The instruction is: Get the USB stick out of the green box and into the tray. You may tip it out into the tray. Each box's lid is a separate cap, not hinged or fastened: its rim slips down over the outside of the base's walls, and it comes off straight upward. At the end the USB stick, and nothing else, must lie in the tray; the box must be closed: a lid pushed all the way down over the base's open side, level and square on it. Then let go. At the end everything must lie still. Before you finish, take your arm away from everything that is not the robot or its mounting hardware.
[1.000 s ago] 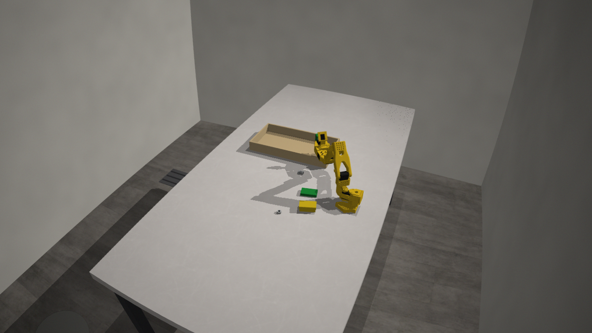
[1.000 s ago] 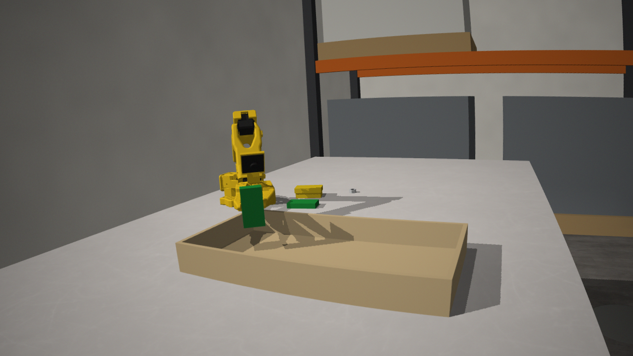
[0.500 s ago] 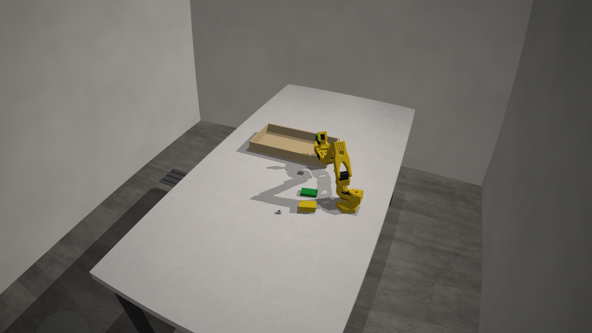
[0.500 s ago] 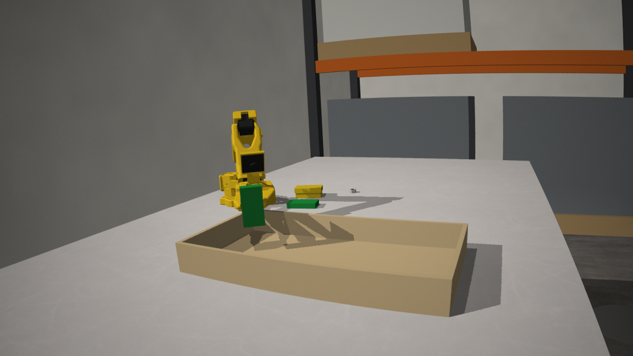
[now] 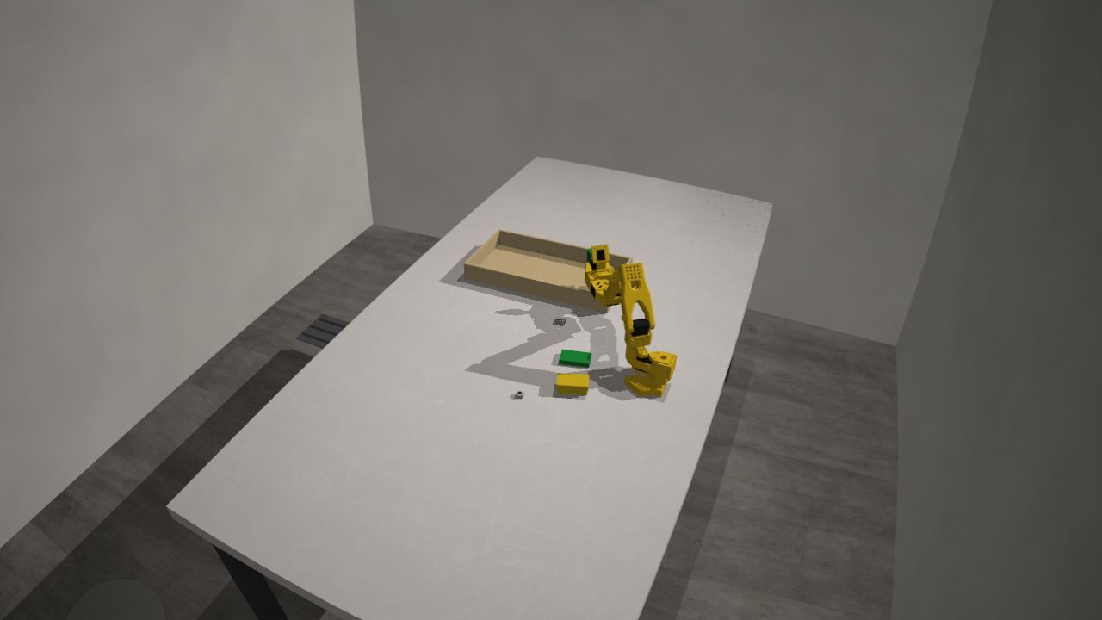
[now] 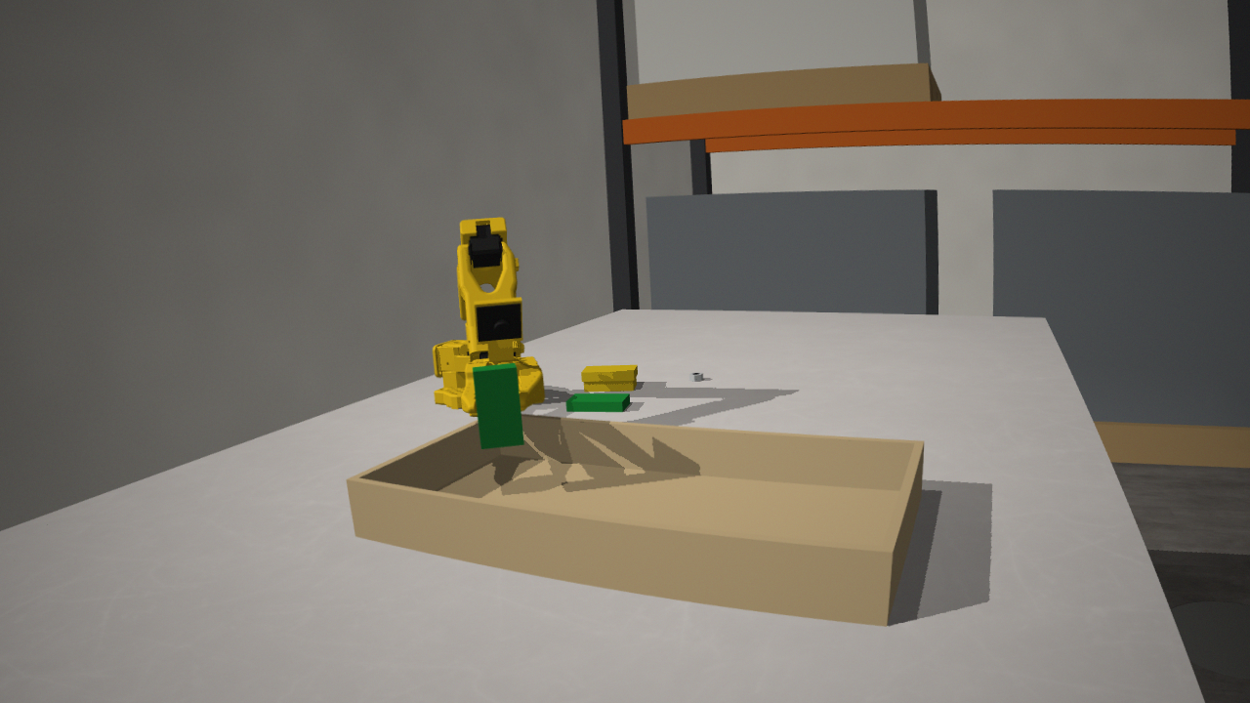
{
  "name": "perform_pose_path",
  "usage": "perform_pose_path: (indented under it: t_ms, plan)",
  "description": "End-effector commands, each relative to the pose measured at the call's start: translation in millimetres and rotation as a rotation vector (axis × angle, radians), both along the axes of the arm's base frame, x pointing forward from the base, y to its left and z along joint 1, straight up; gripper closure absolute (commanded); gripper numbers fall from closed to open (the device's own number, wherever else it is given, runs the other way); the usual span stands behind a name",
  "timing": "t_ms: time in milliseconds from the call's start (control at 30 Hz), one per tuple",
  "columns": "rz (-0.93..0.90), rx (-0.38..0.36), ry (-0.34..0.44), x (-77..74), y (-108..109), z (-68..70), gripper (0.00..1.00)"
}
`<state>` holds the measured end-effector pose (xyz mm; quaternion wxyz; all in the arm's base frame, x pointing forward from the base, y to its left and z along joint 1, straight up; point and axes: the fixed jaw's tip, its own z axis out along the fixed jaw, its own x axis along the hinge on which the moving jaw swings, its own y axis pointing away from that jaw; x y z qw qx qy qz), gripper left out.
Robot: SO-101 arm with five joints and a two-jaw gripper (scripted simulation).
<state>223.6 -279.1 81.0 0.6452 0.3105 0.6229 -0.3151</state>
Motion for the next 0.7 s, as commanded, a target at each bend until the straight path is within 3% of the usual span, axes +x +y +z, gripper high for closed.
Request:
perform_pose_path:
  t_ms: [0, 667]
  plan:
    - [-0.009, -0.058, -0.030, -1.0, -4, 15.3, 0.80]
    - [-0.010, -0.120, -0.074, -1.0, -4, 28.4, 0.80]
